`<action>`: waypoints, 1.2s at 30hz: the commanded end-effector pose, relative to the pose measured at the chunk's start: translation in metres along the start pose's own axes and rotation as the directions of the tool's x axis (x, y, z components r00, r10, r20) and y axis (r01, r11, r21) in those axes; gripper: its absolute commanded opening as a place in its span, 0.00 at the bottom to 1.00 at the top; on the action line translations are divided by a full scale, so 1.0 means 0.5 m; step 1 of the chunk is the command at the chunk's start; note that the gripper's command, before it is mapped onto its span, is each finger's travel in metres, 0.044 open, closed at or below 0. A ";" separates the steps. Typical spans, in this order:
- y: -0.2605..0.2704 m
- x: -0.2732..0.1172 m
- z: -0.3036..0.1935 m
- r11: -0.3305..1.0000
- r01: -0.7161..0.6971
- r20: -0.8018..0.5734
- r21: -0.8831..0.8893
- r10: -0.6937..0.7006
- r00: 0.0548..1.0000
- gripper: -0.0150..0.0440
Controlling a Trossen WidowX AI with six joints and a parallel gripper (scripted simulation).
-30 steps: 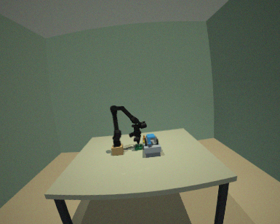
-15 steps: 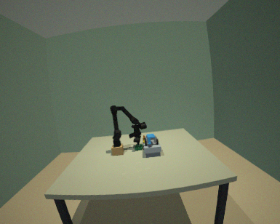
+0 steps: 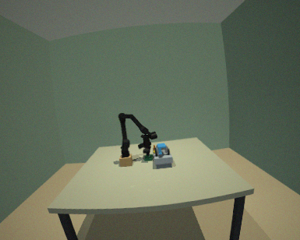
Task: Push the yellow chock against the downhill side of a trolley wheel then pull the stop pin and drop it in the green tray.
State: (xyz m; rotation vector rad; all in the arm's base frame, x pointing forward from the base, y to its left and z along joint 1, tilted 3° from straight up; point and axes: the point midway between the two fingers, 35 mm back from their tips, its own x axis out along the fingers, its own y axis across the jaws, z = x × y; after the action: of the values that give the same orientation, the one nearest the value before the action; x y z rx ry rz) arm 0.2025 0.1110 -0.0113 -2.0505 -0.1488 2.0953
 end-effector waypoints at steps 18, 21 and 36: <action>0.024 0.015 -0.001 1.000 0.004 0.000 -0.001 -0.004 1.000 0.58; 0.028 0.017 -0.001 1.000 0.003 0.000 -0.001 -0.003 1.000 0.58; 0.028 0.017 -0.001 1.000 -0.001 0.000 0.001 0.001 1.000 0.83</action>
State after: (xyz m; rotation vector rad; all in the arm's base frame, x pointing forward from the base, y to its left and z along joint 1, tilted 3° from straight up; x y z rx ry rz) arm 0.2018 0.0989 -0.0227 -2.0498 -0.1466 2.0962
